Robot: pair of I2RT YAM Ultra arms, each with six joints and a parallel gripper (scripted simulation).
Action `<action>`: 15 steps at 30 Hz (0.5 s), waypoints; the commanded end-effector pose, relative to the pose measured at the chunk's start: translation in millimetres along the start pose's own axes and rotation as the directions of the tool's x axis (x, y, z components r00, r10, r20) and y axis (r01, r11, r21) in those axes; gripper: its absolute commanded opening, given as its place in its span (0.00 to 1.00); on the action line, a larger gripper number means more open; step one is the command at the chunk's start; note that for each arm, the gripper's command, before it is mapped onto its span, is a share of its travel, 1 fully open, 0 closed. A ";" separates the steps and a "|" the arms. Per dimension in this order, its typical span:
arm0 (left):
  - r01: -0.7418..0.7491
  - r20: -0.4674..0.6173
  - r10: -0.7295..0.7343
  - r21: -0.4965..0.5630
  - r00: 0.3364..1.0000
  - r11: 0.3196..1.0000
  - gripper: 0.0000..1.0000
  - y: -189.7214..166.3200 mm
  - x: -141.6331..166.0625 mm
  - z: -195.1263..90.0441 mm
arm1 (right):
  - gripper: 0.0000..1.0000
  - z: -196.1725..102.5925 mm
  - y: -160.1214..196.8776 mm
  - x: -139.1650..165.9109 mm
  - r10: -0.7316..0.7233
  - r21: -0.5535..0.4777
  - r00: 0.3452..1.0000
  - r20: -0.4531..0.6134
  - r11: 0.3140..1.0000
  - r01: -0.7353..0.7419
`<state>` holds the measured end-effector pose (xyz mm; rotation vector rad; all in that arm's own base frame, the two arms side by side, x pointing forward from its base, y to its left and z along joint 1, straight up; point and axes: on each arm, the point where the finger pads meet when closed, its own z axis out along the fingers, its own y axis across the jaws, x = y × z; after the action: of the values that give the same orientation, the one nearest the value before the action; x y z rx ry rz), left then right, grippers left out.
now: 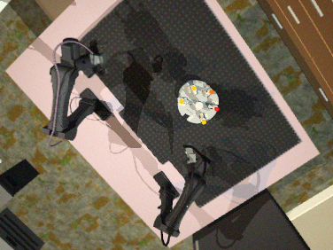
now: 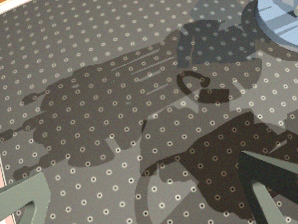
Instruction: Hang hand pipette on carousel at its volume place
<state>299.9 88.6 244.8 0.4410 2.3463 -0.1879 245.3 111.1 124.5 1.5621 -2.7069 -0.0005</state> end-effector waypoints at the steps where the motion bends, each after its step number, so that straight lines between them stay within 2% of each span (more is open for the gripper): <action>1: -0.015 0.029 0.016 -0.008 0.999 1.000 1.00 3.4 -7.4 -4.1 | 0.12 -6.3 15.5 -2.2 0.018 0.006 1.000 0.018 1.000 -0.018; 3: -0.015 0.029 0.016 -0.008 0.999 1.000 1.00 3.4 -7.4 -4.1 | 0.12 -13.8 17.3 -11.8 0.018 0.023 0.999 0.047 1.000 -0.019; 15: -0.015 0.029 0.016 -0.008 0.999 1.000 1.00 3.4 -7.4 -4.1 | 0.12 -12.4 49.2 -21.7 0.018 0.016 0.999 0.033 1.000 -0.018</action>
<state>299.9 88.6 244.8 0.4410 2.3463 -0.1879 219.6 148.4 126.3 1.5697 -2.7057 0.0025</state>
